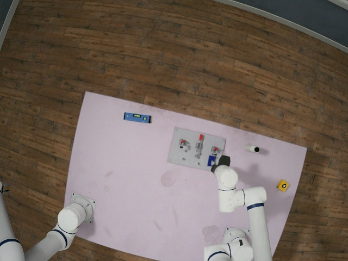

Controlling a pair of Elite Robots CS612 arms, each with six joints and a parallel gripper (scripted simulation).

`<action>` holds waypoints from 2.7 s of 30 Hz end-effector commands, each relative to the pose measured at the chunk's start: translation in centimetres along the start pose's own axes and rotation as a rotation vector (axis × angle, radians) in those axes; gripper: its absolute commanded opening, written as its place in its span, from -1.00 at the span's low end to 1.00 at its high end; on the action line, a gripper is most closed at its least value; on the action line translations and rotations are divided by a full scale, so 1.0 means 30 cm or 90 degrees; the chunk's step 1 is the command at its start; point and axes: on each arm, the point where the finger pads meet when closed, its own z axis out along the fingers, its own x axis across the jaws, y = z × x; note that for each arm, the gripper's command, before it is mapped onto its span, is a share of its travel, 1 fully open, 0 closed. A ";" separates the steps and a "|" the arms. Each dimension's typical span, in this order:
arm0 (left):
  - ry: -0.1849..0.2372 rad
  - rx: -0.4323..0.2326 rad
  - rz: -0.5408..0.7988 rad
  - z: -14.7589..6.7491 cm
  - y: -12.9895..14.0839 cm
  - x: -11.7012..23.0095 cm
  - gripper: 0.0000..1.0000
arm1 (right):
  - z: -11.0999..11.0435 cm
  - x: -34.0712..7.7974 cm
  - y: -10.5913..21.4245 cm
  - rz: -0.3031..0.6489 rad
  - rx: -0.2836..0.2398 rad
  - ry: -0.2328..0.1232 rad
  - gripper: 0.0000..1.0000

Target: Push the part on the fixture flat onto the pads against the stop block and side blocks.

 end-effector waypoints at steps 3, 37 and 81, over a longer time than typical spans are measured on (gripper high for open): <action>0.000 -0.001 0.000 -0.003 0.002 -0.001 1.00 | -0.004 0.000 -0.002 0.000 0.001 0.000 1.00; 0.000 -0.001 0.000 -0.003 0.002 -0.001 1.00 | -0.003 -0.001 -0.002 0.000 0.001 0.000 0.74; 0.000 -0.001 0.000 -0.003 0.002 -0.001 1.00 | -0.004 0.000 -0.002 0.000 0.001 0.000 0.74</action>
